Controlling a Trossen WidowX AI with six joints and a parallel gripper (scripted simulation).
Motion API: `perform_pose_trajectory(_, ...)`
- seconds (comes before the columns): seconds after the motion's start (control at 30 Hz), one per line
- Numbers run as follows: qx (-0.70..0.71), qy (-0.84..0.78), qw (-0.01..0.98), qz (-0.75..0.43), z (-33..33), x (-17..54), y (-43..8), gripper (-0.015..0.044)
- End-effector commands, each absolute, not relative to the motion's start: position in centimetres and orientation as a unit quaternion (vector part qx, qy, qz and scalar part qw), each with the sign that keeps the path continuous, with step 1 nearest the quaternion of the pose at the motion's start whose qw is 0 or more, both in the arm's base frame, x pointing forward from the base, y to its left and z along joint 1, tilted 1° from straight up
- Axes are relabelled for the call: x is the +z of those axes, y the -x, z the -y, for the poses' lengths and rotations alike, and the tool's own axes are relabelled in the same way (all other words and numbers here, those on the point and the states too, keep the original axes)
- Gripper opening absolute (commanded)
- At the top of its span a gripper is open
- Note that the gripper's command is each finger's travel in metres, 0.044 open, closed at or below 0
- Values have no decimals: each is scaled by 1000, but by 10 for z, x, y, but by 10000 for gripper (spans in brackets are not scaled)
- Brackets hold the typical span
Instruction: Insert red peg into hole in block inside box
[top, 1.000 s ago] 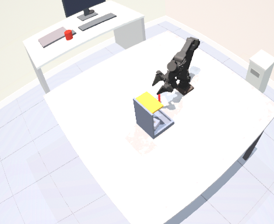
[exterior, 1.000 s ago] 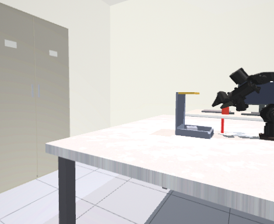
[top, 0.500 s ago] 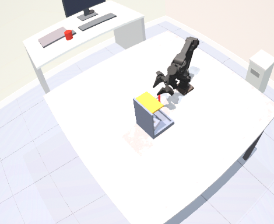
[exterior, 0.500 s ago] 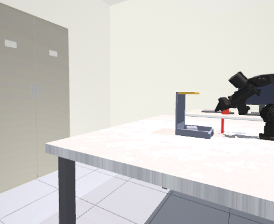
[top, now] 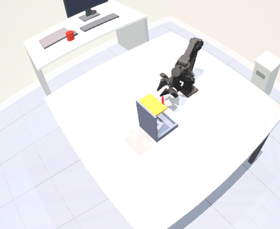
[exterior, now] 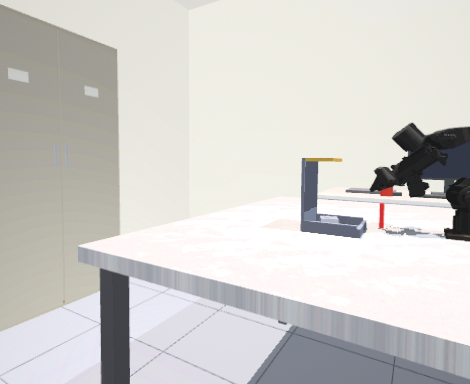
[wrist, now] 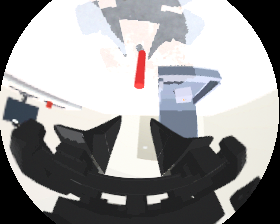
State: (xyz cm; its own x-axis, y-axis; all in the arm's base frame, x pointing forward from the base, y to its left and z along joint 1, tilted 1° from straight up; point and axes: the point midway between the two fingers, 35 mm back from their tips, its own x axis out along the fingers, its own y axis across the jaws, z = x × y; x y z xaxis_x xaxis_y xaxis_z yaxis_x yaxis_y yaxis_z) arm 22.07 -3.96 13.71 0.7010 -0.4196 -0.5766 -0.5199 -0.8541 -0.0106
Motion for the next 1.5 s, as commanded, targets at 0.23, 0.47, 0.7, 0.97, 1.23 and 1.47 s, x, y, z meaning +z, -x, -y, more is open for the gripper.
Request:
perform_pose_trajectory(0.23, 292, 917, 86, -259, 40, 119, -223, 220)
perform_pose_trajectory(0.47, 292, 917, 86, -259, 40, 107, -225, 220)
perform_pose_trajectory(0.7, 292, 917, 86, -259, 40, 96, -225, 220)
perform_pose_trajectory(0.97, 292, 917, 86, -259, 41, 83, -225, 220)
perform_pose_trajectory(1.23, 293, 917, 86, -259, 41, 70, -224, 220)
perform_pose_trajectory(1.47, 293, 917, 86, -259, 42, 63, -223, 220)
